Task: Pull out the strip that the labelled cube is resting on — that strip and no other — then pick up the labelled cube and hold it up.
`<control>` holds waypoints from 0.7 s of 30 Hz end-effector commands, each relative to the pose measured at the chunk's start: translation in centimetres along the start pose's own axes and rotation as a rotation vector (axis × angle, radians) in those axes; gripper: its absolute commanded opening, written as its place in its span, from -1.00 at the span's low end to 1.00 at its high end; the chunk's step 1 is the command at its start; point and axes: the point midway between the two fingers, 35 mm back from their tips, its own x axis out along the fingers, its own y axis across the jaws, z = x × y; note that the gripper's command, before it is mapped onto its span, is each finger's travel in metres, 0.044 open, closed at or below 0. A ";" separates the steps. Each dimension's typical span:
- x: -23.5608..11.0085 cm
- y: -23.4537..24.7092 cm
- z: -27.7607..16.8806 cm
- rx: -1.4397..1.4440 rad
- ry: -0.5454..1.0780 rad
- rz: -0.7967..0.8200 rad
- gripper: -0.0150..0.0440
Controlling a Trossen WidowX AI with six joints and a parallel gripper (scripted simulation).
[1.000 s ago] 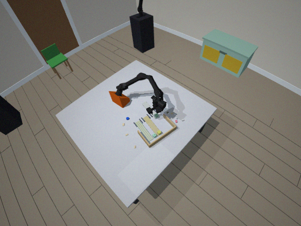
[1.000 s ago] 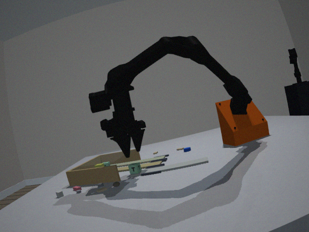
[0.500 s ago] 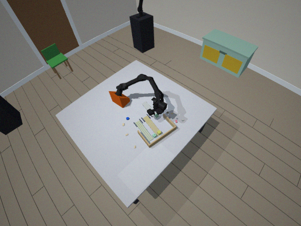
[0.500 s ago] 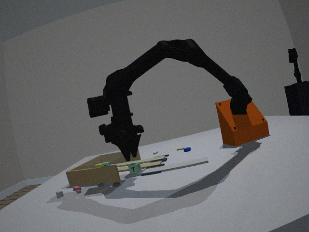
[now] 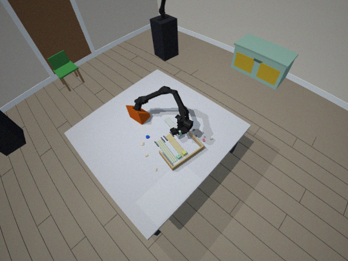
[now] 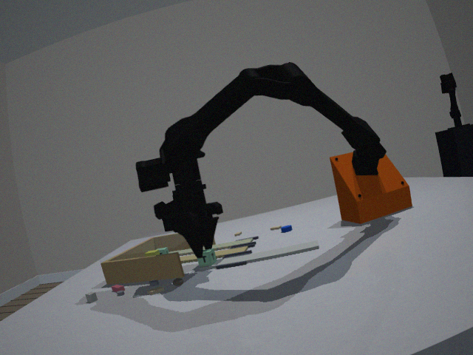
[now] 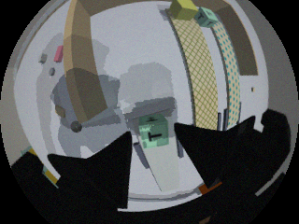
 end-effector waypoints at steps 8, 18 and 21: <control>1.8 -0.1 -0.3 0.009 0.011 0.002 0.36; 1.5 0.0 -0.2 0.001 0.005 -0.001 -0.05; 1.5 0.0 -0.2 0.001 0.005 -0.001 -0.11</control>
